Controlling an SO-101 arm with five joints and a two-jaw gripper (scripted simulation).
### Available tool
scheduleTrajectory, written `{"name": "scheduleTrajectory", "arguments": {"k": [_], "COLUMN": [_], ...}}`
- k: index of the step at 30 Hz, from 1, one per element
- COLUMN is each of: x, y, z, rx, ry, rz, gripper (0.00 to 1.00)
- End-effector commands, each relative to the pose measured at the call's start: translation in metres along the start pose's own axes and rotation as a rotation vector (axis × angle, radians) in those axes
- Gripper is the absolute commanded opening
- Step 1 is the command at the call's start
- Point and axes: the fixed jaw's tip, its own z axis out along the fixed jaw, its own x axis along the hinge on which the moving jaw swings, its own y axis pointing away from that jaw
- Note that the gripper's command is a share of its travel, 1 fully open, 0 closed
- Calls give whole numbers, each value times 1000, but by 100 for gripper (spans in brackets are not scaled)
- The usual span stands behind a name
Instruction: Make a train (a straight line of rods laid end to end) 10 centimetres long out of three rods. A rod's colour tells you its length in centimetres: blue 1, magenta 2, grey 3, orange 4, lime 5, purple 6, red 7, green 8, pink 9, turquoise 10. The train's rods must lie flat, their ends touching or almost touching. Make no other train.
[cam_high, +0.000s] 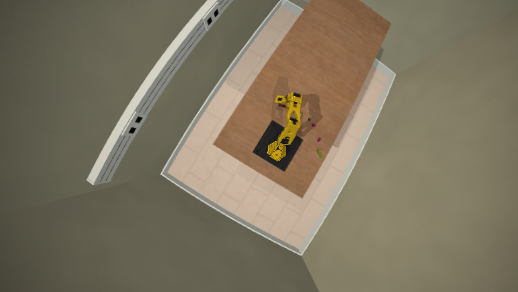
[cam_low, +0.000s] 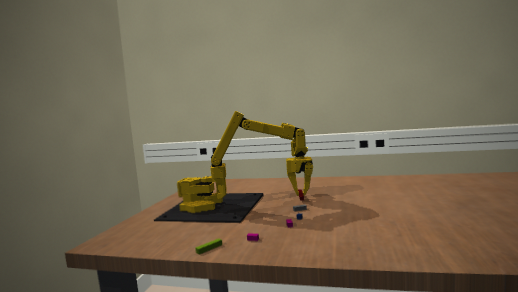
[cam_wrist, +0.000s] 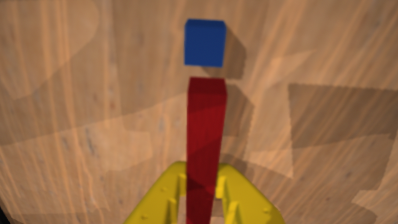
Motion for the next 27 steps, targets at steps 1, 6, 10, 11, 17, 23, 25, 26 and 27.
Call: {"name": "scheduleTrajectory", "arguments": {"k": [1, 6, 10, 11, 17, 23, 25, 26, 27], "x": [0, 0, 0, -1, -1, -1, -1, -1, -1], "y": [1, 1, 1, 3, 3, 3, 3, 3, 3], "z": [4, 5, 6, 8, 8, 8, 8, 8, 8], "rx": [-9, -9, -9, -18, -18, -18, -18, -18, -18], "ry": [0, 0, 0, 1, 1, 1, 1, 1, 1], "rz": [3, 3, 3, 5, 5, 5, 5, 5, 5], "gripper": [0, 0, 0, 0, 0, 0, 0, 0, 0]}}
